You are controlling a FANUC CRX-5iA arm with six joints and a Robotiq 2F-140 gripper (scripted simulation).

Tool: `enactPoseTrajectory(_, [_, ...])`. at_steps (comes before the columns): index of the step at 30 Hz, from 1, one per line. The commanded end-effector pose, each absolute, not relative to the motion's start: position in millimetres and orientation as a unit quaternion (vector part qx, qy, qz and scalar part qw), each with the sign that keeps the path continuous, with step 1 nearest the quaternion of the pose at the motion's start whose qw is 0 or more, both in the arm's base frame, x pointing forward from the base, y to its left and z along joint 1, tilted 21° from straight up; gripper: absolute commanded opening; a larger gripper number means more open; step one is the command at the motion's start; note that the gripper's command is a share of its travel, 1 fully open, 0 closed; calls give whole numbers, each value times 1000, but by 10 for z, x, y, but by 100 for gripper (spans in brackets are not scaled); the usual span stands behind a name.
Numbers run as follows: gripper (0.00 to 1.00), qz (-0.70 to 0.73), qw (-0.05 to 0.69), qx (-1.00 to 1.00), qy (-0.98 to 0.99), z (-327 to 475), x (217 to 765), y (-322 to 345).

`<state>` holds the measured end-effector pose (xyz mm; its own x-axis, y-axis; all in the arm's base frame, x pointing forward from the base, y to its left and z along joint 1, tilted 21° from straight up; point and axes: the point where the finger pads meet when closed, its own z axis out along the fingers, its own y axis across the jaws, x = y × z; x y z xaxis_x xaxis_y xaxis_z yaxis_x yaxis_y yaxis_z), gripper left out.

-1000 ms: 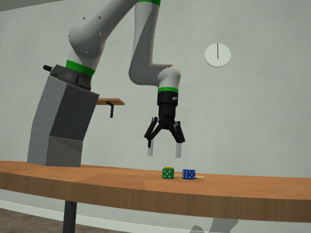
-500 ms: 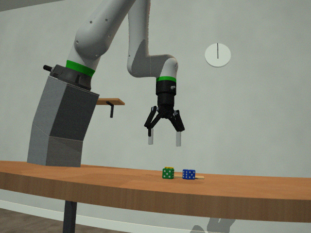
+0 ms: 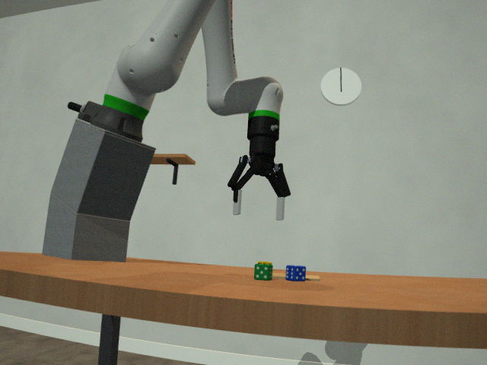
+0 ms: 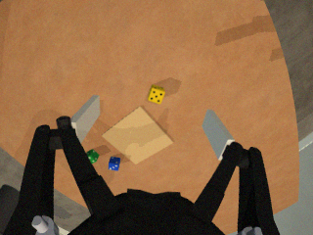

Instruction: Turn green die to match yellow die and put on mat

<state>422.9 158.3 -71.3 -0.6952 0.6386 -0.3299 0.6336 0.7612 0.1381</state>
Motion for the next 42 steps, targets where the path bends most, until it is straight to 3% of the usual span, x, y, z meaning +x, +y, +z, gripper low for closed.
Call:
enactPoseTrajectory(1, [100,6,178,358,917,-692,4282,1509])
enactPoseTrajectory(11, [100,32,163,517,840,-498,4730,485])
enactPoseTrajectory(27, [100,74,159,685,707,-211,4951,-935])
enactPoseTrajectory(42, [100,81,160,704,687,-169,4950,-1131])
